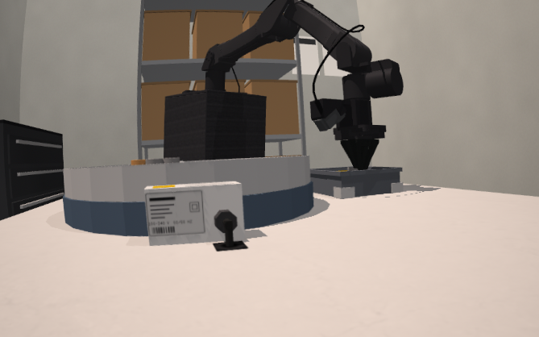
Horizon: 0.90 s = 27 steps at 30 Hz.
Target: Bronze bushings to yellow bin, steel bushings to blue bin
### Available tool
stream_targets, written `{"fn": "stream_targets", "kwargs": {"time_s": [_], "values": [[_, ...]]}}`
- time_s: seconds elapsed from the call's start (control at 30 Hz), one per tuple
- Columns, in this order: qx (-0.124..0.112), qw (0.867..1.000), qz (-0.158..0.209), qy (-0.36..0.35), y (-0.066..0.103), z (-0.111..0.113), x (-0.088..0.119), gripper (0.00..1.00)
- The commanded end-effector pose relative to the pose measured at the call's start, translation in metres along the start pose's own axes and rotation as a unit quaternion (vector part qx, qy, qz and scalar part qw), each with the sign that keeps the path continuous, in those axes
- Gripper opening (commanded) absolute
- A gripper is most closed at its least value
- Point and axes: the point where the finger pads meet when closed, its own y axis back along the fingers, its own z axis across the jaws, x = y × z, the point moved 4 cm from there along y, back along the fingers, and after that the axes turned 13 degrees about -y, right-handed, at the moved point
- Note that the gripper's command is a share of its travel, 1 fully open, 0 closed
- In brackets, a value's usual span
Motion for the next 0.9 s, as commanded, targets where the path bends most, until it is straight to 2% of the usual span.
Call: {"fn": "stream_targets", "kwargs": {"time_s": [0.0, 0.27, 0.37, 0.43, 0.47, 0.53, 0.63, 0.87], "values": [[-0.017, 1.000, 0.006, 0.002, 0.014, 0.009, 0.010, 0.00], [-0.016, 1.000, 0.005, 0.002, 0.013, 0.008, 0.009, 0.00], [-0.006, 1.000, 0.000, 0.002, 0.003, 0.003, 0.006, 0.00], [-0.006, 1.000, 0.000, 0.002, 0.003, 0.003, 0.006, 0.00], [-0.014, 1.000, 0.004, 0.002, 0.012, 0.008, 0.009, 0.00], [-0.009, 1.000, 0.001, 0.001, 0.007, 0.006, 0.007, 0.00], [-0.013, 1.000, 0.004, 0.001, 0.012, 0.009, 0.009, 0.00], [-0.013, 1.000, 0.004, 0.001, 0.012, 0.009, 0.009, 0.00]]}}
